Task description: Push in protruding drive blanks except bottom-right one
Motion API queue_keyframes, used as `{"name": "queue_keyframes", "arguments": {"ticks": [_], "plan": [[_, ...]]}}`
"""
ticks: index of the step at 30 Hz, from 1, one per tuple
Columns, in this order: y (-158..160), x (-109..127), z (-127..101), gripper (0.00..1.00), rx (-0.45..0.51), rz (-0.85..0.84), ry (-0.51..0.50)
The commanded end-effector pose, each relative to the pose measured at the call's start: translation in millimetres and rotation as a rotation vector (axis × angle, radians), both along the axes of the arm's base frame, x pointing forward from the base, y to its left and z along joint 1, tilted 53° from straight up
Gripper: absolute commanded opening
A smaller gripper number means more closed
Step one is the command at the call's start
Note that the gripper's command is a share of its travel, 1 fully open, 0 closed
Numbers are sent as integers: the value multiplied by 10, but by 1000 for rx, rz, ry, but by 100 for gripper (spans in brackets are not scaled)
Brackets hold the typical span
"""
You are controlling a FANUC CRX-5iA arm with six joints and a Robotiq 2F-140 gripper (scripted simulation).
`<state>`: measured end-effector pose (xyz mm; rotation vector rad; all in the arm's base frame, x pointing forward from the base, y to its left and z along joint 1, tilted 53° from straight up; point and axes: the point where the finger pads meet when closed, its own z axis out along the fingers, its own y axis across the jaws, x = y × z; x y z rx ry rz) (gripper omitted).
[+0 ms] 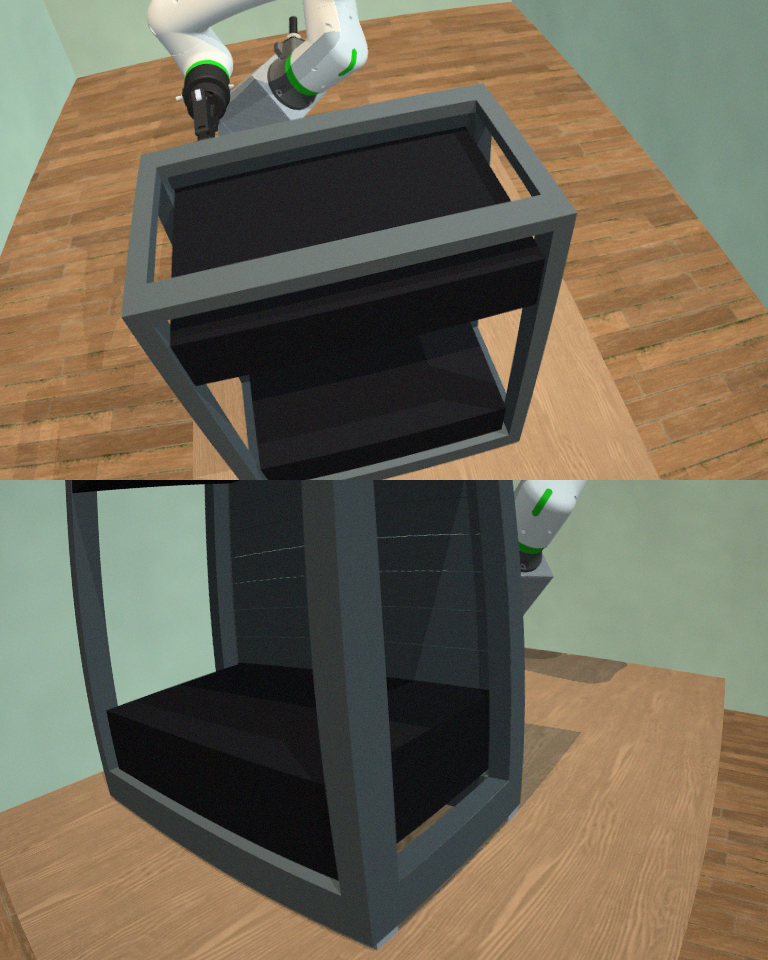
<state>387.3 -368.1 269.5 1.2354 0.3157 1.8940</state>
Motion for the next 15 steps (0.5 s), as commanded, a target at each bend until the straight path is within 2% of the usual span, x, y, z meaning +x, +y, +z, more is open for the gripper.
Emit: {"name": "queue_keyframes", "arguments": {"ticks": [1, 15], "plan": [[4, -2, 3, 0, 0, 0, 0], [384, -82, 167, 0, 0, 0, 0]]}}
